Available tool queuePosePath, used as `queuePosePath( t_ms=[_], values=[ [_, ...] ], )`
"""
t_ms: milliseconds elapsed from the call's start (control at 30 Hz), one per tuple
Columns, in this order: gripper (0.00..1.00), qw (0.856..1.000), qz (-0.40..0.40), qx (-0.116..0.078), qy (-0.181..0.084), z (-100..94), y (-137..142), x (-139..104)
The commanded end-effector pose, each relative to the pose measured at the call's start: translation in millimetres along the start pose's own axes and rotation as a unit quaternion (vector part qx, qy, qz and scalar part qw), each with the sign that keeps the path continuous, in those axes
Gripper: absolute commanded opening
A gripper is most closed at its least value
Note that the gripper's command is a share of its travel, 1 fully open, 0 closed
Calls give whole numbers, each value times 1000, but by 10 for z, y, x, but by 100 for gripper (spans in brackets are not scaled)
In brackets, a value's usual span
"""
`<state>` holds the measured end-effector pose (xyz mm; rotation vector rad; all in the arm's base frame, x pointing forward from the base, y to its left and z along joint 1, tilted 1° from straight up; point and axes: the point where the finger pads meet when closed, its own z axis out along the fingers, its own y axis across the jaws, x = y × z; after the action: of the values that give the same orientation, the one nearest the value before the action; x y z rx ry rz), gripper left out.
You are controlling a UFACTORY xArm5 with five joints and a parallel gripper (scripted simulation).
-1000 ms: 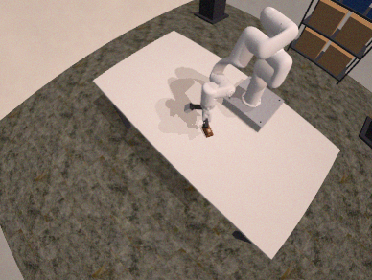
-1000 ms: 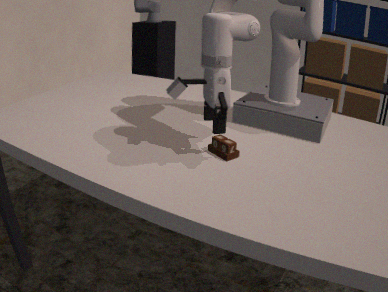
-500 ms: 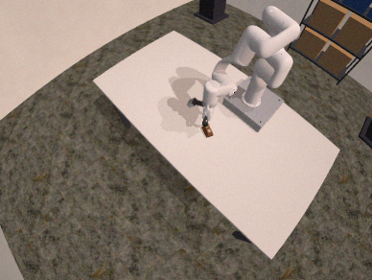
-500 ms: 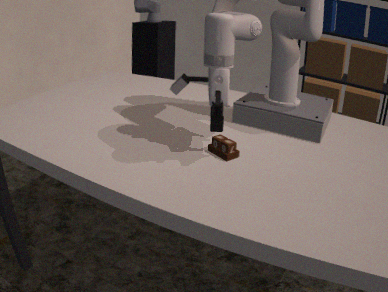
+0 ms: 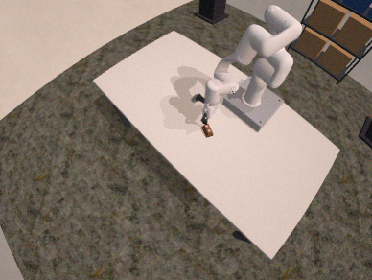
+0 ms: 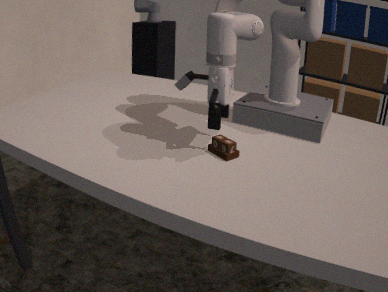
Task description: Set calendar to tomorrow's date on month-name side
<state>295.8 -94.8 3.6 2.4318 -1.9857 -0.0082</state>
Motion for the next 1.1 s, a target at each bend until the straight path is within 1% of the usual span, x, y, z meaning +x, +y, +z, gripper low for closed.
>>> queuePosePath(
  t_ms=[0,33,133,1067],
  values=[
    [100,997,81,1,1,-7,39,0],
    [100,996,94,2,1,-7,47,-1],
    [100,996,94,1,1,-7,116,-16],
    [100,996,94,1,1,-7,116,-16]
  ],
)
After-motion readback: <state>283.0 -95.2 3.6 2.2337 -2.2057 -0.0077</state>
